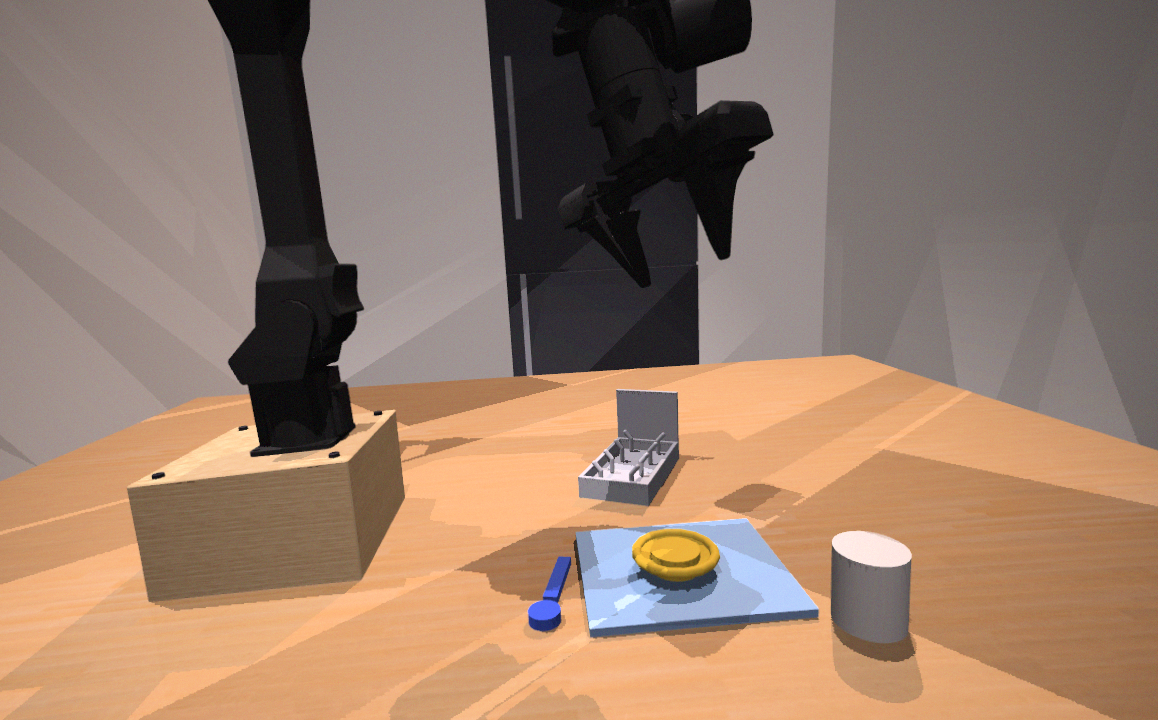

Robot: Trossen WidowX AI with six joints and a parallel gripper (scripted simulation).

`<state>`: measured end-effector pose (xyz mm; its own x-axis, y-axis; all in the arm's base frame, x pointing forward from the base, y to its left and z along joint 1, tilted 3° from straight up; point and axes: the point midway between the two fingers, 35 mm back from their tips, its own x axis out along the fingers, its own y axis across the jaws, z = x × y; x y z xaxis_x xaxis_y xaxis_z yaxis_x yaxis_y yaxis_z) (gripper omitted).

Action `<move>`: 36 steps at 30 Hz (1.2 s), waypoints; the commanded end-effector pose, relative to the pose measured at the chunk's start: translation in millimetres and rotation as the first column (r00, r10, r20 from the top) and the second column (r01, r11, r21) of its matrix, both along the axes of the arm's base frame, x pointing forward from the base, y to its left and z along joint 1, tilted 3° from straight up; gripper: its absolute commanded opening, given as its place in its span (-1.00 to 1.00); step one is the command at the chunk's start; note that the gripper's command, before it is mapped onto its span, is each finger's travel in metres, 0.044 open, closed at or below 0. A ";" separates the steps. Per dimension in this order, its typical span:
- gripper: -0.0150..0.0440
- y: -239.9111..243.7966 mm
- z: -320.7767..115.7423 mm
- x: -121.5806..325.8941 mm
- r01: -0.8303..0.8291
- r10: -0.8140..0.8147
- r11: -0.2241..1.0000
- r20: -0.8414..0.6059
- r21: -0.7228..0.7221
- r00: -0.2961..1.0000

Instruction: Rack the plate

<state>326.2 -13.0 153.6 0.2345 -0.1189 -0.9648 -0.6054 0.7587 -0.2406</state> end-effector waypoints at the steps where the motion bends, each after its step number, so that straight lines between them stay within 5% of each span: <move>1: 0.86 -14.7 -7.4 -1.6 0.118 -0.117 0.992 -0.036 0.036 0.992; 19: 0.86 -76.0 -37.2 -25.3 0.627 -0.592 0.770 -0.236 0.116 0.771; 27: 0.86 -80.9 -42.6 -27.2 0.662 -0.623 0.740 -0.252 0.117 0.741; 36: 0.86 -87.2 -153.1 -28.0 0.662 -0.623 0.740 -0.252 0.117 0.741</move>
<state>305.2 -101.6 28.6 -0.0048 0.0021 -1.0000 0.0297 0.9996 0.0019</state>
